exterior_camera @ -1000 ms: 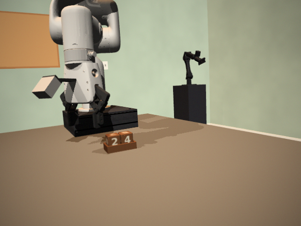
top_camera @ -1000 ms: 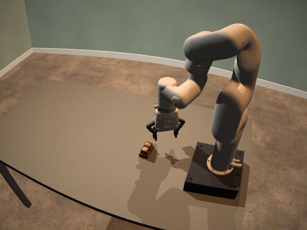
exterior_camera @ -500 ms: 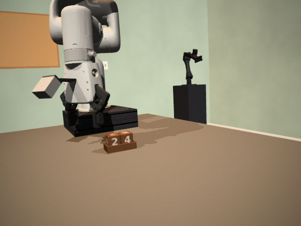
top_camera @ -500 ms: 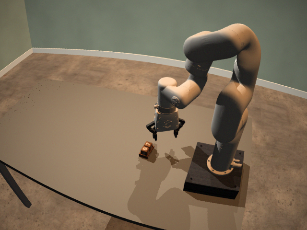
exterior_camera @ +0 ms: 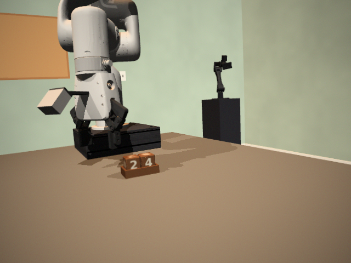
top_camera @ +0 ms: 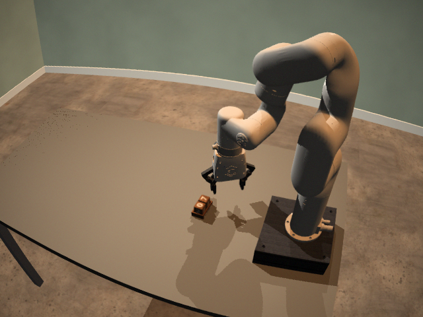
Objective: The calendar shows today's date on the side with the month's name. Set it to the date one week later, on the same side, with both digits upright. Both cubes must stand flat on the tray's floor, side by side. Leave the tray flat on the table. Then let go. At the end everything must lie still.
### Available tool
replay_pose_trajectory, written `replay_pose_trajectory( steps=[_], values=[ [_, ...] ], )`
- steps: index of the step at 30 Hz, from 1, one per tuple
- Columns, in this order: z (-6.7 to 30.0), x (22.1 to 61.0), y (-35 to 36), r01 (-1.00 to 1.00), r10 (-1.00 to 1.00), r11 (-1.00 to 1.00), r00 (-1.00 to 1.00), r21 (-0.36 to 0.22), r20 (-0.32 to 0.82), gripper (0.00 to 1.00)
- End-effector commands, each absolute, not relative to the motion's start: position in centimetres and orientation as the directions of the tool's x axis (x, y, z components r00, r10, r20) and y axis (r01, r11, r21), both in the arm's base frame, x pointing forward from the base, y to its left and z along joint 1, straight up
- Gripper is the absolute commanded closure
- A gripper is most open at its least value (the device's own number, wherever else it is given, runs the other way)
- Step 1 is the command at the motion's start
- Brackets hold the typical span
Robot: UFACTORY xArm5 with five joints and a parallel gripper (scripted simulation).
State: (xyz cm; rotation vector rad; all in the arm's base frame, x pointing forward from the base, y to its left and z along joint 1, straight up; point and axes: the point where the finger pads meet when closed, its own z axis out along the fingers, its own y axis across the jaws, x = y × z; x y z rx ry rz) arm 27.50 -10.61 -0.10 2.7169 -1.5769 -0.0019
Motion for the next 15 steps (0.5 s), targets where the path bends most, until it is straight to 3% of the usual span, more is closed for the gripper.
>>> replay_pose_trajectory(
  steps=[1,15],
  values=[
    [-0.04,27.60,-10.65,-0.868,-0.868,-0.496,0.496,-0.001,0.001,0.00],
    [0.16,27.60,-10.65,-0.868,-0.868,-0.496,0.496,-0.001,0.001,0.00]
  ],
)
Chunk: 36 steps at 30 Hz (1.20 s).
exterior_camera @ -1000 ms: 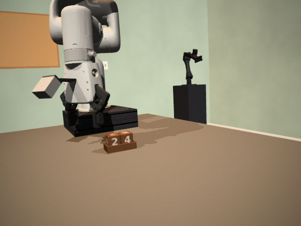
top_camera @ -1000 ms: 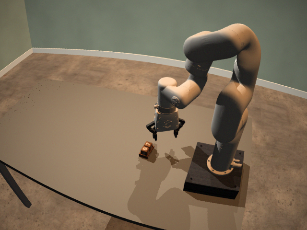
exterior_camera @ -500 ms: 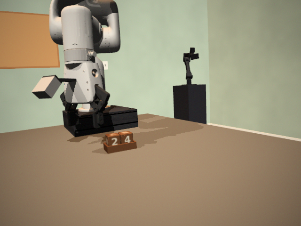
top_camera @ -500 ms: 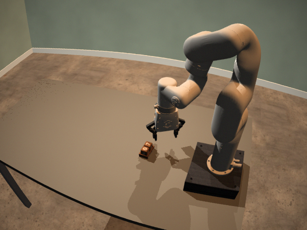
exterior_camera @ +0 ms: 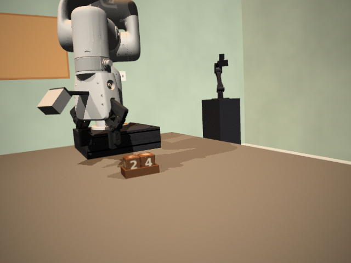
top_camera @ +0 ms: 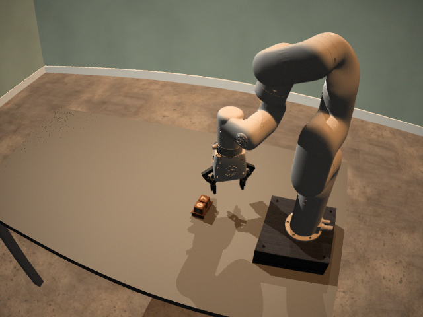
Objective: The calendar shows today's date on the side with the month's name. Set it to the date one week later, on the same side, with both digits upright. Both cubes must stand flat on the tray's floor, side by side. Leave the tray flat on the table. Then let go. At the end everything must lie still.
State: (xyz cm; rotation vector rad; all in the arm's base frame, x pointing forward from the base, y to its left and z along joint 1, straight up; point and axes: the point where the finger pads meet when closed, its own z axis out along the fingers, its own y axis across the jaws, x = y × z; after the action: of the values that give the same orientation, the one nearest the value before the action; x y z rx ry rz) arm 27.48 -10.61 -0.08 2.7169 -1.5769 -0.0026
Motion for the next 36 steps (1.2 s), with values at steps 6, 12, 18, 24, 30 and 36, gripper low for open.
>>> replay_pose_trajectory(
  steps=[6,12,18,24,30,36],
  values=[
    [2.0,27.6,-10.7,-0.868,-0.868,-0.496,0.496,-0.001,0.001,0.00],
    [3.9,27.6,-10.7,-0.868,-0.868,-0.496,0.496,-0.001,0.001,0.00],
    [5.7,27.6,-10.7,-0.868,-0.868,-0.496,0.496,-0.001,0.001,0.00],
    [6.0,27.6,-10.7,-0.868,-0.868,-0.496,0.496,-0.001,0.001,0.00],
    [6.0,27.6,-10.7,-0.868,-0.868,-0.496,0.496,-0.001,0.001,0.00],
    [5.9,27.8,-10.5,-0.878,-0.878,-0.479,0.479,-0.001,0.001,0.00]
  ],
)
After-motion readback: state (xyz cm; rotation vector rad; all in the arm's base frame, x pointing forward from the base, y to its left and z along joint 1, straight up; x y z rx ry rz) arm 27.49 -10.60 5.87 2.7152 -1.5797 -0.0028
